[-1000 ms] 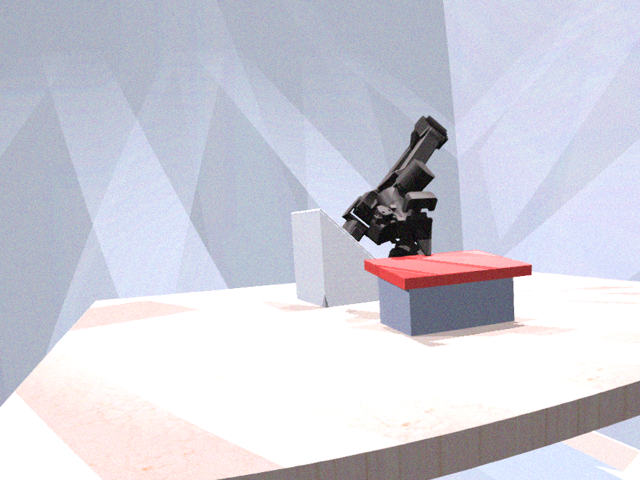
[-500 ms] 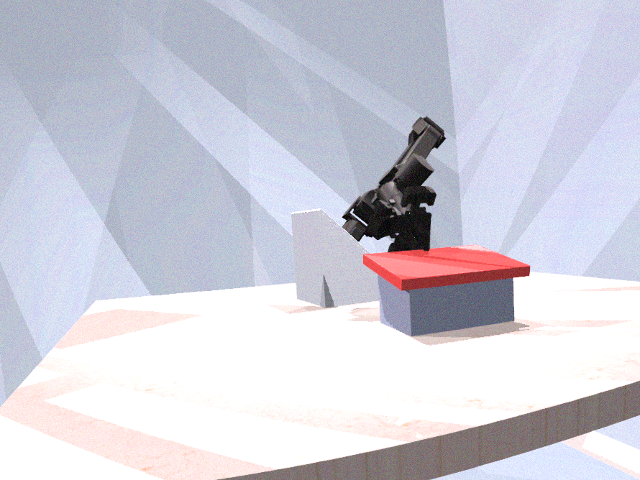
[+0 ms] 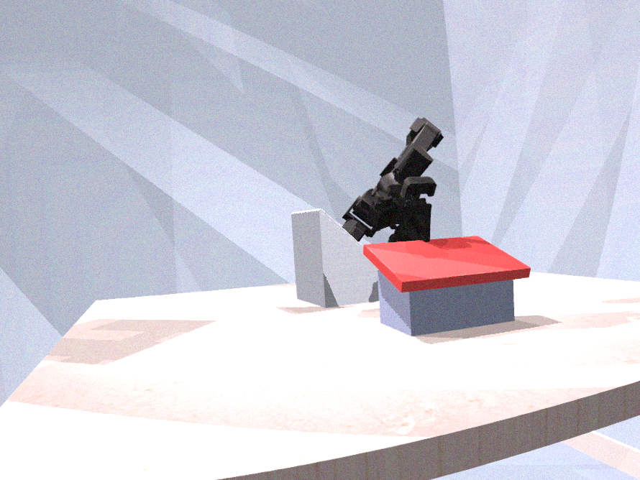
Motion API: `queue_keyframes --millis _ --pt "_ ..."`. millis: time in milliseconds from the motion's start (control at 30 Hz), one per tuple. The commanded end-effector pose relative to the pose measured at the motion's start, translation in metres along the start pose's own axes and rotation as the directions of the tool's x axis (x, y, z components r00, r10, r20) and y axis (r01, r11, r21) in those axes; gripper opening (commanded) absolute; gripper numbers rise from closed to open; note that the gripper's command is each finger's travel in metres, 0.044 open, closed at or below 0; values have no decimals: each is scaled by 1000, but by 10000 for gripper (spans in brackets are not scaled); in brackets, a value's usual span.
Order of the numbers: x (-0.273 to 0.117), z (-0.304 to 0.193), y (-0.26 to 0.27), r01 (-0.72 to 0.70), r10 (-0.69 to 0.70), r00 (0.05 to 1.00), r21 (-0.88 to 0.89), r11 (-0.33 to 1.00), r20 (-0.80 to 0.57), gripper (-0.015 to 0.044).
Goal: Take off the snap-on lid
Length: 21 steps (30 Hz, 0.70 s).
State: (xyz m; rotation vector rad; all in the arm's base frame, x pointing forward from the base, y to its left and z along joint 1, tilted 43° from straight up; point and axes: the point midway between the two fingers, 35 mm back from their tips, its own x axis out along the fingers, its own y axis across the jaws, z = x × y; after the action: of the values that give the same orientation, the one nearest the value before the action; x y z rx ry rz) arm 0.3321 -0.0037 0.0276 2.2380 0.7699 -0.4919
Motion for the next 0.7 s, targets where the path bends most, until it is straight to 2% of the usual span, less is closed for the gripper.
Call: queue_keyframes --millis 0,667 --pt "-4 -2 11 -18 18 1000 -8 1000 -3 0" --pt "-12 -2 40 -19 19 1000 -9 1000 -3 0"
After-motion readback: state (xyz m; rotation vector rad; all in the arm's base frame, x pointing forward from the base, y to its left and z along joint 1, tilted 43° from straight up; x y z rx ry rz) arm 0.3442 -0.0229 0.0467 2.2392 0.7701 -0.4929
